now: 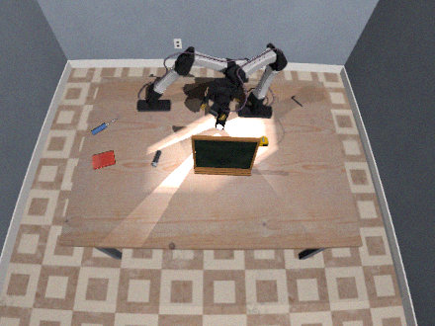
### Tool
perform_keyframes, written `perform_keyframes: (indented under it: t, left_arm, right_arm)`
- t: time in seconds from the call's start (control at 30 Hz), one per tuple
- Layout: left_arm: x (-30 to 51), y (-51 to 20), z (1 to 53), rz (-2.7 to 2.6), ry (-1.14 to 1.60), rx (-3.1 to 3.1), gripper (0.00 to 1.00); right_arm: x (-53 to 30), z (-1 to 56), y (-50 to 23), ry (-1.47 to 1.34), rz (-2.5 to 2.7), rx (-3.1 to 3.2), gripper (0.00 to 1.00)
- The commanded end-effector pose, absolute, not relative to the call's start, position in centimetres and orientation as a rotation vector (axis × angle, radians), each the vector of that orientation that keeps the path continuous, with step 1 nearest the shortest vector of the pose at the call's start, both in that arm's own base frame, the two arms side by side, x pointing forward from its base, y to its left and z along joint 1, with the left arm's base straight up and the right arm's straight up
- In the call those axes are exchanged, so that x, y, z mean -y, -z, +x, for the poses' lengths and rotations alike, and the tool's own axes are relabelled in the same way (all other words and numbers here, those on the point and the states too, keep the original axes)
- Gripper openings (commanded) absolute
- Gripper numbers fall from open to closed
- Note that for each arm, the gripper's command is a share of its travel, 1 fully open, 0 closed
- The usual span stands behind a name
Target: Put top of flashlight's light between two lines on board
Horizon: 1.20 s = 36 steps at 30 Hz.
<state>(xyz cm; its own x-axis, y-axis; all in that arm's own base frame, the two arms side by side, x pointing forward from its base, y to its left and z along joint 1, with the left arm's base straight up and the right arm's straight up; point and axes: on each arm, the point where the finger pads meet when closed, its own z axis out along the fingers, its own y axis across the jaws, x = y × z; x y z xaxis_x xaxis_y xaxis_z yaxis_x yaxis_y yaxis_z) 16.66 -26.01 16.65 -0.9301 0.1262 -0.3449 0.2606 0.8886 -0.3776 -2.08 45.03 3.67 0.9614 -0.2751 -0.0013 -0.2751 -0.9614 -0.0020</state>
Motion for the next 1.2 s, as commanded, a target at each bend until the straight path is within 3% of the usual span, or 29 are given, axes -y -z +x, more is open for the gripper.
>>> perform_keyframes:
  t: [0.0, 0.33, 0.4, 0.47, 1.17]
  left_arm:
    - [27.1, -20.4, 18.2, 0.297, 0.733, -2.612, 1.00]
    - [27.0, -25.8, 19.8, 0.282, 0.839, -2.441, 1.00]
    - [26.0, -22.7, 21.5, 0.263, 0.728, -2.482, 1.00]
    - [25.8, -26.5, 22.6, 0.272, 0.801, -2.333, 1.00]
    - [17.7, -31.5, 32.3, 0.157, 0.576, -1.984, 1.00]
  right_arm:
    - [-45.4, -2.2, -7.6, -0.009, -3.062, -0.415, 1.00]
    - [-45.2, -2.1, -8.5, -0.002, -3.090, -0.419, 1.00]
    - [-45.2, -2.1, -8.5, 0.000, -3.096, -0.421, 1.00]
    - [-45.1, -2.1, -8.4, 0.005, -3.113, -0.423, 1.00]
    - [-45.0, -2.3, -9.9, -0.028, -3.077, -0.466, 1.00]
